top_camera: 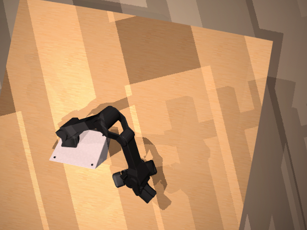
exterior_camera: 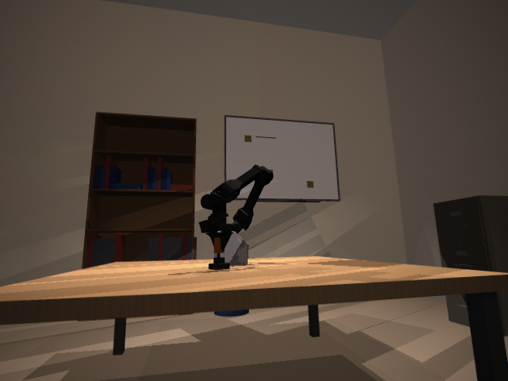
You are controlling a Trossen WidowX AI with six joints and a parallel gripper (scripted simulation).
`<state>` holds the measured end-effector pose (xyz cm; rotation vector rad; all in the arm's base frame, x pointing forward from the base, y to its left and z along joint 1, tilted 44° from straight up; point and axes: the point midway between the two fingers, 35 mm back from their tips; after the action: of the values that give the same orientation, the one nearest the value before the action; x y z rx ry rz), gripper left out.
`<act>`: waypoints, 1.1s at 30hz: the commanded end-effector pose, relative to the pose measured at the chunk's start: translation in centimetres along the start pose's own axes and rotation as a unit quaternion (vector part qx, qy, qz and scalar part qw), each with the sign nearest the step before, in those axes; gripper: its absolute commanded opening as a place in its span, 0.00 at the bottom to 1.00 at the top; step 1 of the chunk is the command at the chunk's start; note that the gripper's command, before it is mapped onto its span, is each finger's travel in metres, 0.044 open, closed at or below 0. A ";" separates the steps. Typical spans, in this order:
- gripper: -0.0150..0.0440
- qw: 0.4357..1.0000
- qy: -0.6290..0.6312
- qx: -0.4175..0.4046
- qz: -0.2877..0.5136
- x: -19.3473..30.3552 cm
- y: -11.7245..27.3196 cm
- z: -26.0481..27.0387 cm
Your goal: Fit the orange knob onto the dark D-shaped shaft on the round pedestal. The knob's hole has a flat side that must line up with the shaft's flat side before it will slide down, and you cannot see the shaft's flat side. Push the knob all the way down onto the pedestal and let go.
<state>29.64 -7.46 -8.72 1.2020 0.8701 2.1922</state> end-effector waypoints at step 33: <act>0.25 0.994 -0.108 0.000 -0.001 -0.1 0.1 0.1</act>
<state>29.68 -7.50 -8.71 1.3960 0.7848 2.0257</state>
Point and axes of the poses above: the point midway between the two fingers, 35 mm back from their tips, its own y axis back along the fingers, its own z axis across the jaws, x = y × z, and after that the axes turned 4 degrees about y, right-handed
